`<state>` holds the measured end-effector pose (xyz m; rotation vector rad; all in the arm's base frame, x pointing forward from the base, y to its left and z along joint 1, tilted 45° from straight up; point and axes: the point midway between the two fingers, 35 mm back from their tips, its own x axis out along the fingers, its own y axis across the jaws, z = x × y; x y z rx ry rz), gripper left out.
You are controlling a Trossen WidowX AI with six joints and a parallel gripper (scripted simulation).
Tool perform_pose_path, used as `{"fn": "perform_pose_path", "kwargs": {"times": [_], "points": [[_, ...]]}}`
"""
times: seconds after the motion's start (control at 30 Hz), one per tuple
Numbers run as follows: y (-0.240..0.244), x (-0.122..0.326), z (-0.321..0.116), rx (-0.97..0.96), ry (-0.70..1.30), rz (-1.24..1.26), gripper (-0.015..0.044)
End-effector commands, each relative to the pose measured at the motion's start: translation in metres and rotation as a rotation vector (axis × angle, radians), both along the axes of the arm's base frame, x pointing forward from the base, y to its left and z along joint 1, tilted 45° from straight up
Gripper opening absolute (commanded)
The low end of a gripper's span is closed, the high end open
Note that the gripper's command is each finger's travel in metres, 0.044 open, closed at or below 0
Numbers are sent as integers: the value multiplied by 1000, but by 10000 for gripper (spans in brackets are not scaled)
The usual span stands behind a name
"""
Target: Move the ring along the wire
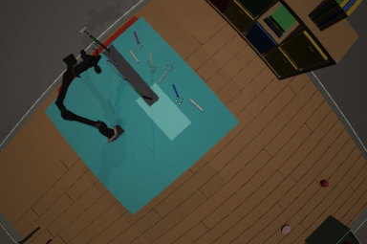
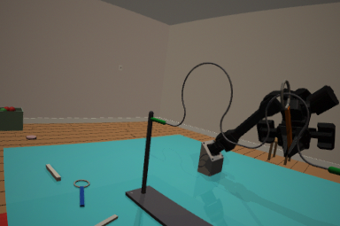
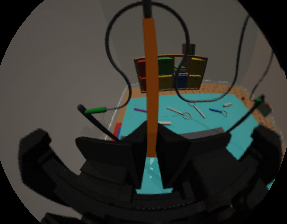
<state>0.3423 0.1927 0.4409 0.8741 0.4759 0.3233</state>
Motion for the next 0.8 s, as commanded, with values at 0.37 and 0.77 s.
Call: {"fn": "perform_pose_path", "kwargs": {"times": [0.37,0.77], "points": [[11,-3,22,333,9,9,-150],[15,-3,41,612,21,11,-150]]}}
